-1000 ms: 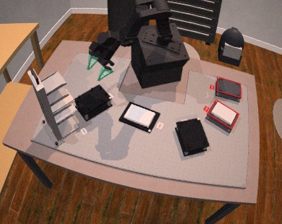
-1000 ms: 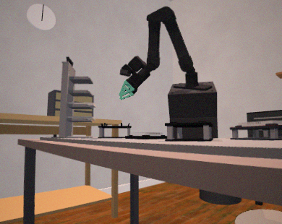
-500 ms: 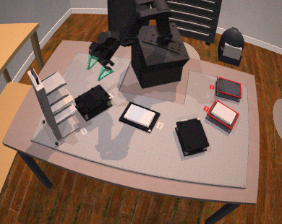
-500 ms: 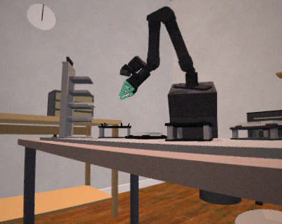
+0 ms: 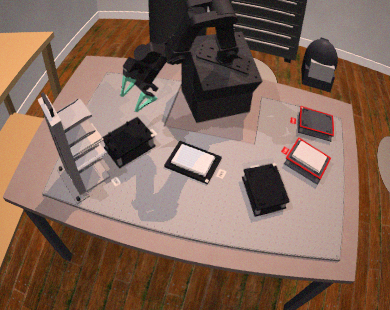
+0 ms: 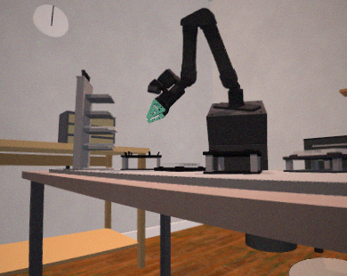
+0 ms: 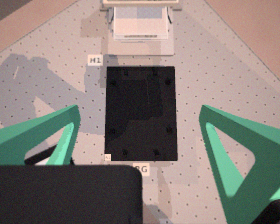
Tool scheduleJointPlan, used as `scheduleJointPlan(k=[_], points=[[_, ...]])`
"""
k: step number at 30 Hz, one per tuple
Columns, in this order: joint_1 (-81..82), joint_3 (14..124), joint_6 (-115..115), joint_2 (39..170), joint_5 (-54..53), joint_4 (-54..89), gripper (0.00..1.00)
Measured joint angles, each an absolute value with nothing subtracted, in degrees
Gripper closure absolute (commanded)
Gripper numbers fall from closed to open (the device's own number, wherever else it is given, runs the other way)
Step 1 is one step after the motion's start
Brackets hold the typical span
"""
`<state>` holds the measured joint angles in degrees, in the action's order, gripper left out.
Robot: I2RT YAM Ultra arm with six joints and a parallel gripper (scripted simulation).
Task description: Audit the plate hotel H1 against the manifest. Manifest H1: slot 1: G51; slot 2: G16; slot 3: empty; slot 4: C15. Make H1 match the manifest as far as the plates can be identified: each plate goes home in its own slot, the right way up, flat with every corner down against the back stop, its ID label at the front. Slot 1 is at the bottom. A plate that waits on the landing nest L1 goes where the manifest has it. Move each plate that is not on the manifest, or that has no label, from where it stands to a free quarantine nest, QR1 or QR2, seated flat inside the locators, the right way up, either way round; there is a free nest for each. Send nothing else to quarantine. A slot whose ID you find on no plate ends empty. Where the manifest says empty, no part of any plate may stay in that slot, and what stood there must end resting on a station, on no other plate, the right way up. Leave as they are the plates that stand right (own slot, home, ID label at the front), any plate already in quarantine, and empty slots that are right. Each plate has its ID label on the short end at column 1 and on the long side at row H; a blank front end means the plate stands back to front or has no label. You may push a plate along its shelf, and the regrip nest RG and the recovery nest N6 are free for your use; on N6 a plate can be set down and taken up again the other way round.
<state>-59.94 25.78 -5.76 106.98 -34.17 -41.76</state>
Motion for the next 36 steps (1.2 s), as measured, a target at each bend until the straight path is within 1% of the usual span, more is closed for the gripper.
scheduleJointPlan(k=[11, 20, 29, 36], points=[[-59.88, 25.76, -5.80, 107.15, -34.11, -42.11, 0.00], [-56.84, 25.41, -7.35, 115.72, -32.51, -48.86, 0.00], [-54.85, 25.71, -8.86, 121.67, -30.94, -55.70, 0.00], [-54.87, 25.74, -9.37, 122.08, -30.33, -57.98, 0.00]])
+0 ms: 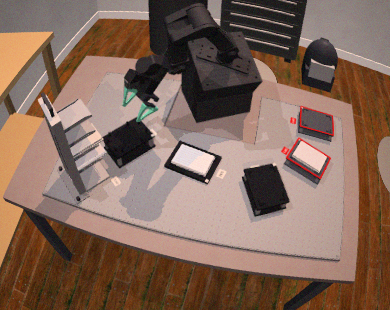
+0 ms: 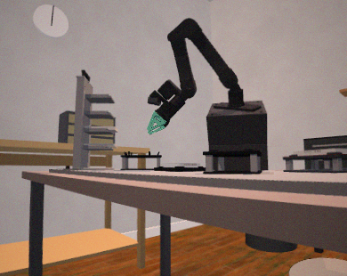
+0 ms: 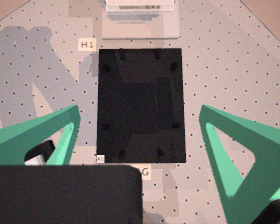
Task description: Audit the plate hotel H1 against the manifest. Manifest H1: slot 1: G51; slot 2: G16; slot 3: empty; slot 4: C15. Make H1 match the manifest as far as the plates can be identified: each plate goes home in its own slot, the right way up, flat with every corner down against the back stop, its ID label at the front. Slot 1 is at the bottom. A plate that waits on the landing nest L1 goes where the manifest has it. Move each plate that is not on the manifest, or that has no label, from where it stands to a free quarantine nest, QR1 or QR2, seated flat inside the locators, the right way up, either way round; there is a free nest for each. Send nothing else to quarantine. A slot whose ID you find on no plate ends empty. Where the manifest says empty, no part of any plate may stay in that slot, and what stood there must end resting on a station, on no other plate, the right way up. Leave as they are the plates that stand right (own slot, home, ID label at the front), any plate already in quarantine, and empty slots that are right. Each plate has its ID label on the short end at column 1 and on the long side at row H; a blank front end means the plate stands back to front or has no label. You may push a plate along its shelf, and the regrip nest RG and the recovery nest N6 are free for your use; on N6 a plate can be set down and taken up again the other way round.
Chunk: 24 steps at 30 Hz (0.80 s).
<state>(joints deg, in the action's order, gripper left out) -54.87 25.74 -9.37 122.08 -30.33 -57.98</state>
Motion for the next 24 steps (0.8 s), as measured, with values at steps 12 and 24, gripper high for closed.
scheduleJointPlan(k=[12, 24], points=[[-54.06, 28.08, -9.85, 122.30, -29.76, -57.71, 0.00], [-53.41, 30.87, -10.33, 122.50, -29.19, -55.16, 0.00]])
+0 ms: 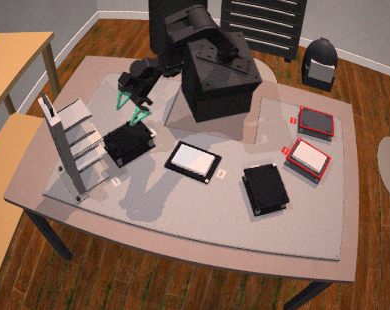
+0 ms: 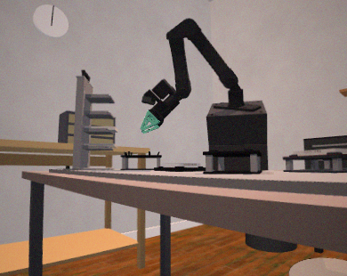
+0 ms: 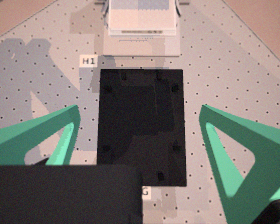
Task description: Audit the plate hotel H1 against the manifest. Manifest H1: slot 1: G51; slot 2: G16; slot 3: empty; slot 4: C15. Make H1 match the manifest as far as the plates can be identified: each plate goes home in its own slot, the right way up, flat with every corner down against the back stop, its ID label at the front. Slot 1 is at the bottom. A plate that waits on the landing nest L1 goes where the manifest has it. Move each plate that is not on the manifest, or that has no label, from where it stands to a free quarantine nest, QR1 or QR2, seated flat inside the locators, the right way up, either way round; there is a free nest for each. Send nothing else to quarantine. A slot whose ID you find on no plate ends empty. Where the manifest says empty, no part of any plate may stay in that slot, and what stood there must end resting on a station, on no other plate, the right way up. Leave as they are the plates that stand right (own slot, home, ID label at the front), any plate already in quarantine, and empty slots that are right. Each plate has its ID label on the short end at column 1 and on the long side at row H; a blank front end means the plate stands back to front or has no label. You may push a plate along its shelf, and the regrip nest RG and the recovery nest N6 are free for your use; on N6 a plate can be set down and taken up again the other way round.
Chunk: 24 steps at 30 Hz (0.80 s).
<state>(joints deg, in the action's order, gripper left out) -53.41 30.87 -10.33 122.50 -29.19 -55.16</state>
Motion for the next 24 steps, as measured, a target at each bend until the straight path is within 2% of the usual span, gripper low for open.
scheduleJointPlan(k=[24], points=[[-52.14, 37.58, -11.18, 123.50, -28.18, -49.91, 0.00]])
